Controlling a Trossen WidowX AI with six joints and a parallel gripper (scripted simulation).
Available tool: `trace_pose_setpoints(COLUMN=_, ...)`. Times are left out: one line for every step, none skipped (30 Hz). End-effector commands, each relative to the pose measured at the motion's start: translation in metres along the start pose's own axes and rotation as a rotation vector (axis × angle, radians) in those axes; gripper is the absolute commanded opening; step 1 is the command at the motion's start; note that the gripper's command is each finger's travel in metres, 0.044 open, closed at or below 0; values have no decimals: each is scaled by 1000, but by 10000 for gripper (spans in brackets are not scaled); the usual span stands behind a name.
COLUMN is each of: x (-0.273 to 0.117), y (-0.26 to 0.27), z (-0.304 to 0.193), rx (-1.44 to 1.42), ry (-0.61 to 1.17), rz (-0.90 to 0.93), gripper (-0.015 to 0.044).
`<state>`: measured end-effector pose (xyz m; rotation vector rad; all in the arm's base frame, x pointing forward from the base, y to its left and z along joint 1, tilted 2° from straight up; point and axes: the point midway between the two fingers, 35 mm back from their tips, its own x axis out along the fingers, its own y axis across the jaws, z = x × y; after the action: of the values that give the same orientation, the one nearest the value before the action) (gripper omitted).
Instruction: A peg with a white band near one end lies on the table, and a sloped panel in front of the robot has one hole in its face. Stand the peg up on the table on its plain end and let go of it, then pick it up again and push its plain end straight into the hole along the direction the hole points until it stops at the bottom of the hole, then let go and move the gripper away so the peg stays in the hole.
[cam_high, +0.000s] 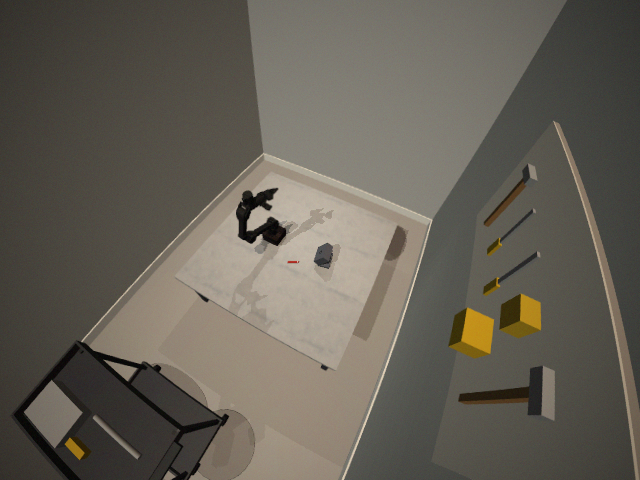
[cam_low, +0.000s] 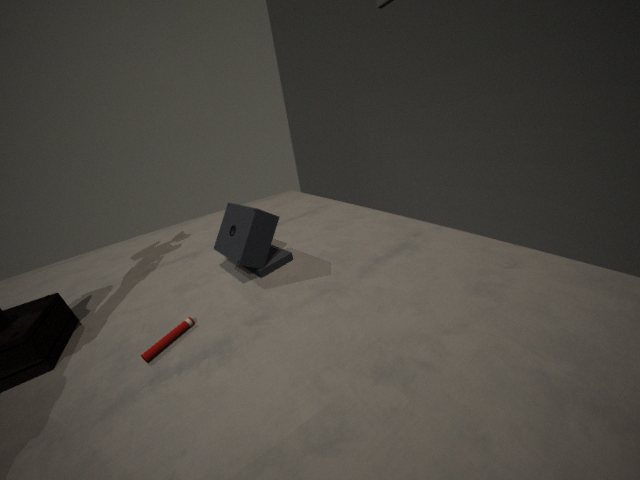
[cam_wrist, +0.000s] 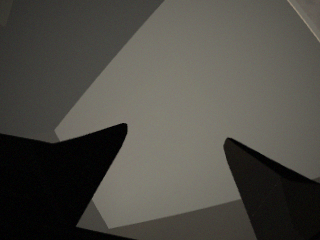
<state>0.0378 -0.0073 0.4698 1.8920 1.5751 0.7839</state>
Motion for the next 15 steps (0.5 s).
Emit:
trace_pose_setpoints(x=37, y=-12, z=0, rx=-34, ry=-142, rz=-18, gripper=440)
trace_pose_setpoints(x=44, y=-13, z=1, rx=-37, ry=-174, rz=-18, gripper=440)
trace_pose_setpoints(x=51, y=-15, z=3, rx=-39, ry=-206, rz=-18, gripper=440)
trace_pose_setpoints(x=57, y=-16, z=5, rx=-41, ry=-237, rz=-17, gripper=440)
trace_pose_setpoints(x=64, y=-18, z=8, rx=-43, ry=-269, rz=-17, gripper=440)
trace_pose_setpoints(x=71, y=-19, z=11, rx=-44, ry=-301, rz=-17, gripper=440)
trace_pose_setpoints(x=77, y=-20, z=14, rx=-44, ry=-333, rz=-17, gripper=440)
trace_pose_setpoints(x=83, y=-21, z=18, rx=-44, ry=-365, rz=-16, gripper=440)
trace_pose_setpoints(x=90, y=-22, z=22, rx=-44, ry=-397, rz=-16, gripper=440)
trace_pose_setpoints(x=96, y=-23, z=26, rx=-43, ry=-429, rz=-16, gripper=440)
trace_pose_setpoints(x=102, y=-24, z=31, rx=-42, ry=-462, rz=-18, gripper=440)
trace_pose_setpoints(x=109, y=-24, z=36, rx=-41, ry=-494, rz=-21, gripper=440)
trace_pose_setpoints(x=115, y=-25, z=41, rx=-39, ry=-526, rz=-23, gripper=440)
trace_pose_setpoints(x=121, y=-25, z=47, rx=-36, ry=-558, rz=-26, gripper=440)
trace_pose_setpoints(x=127, y=-26, z=53, rx=-33, ry=-591, rz=-28, gripper=440)
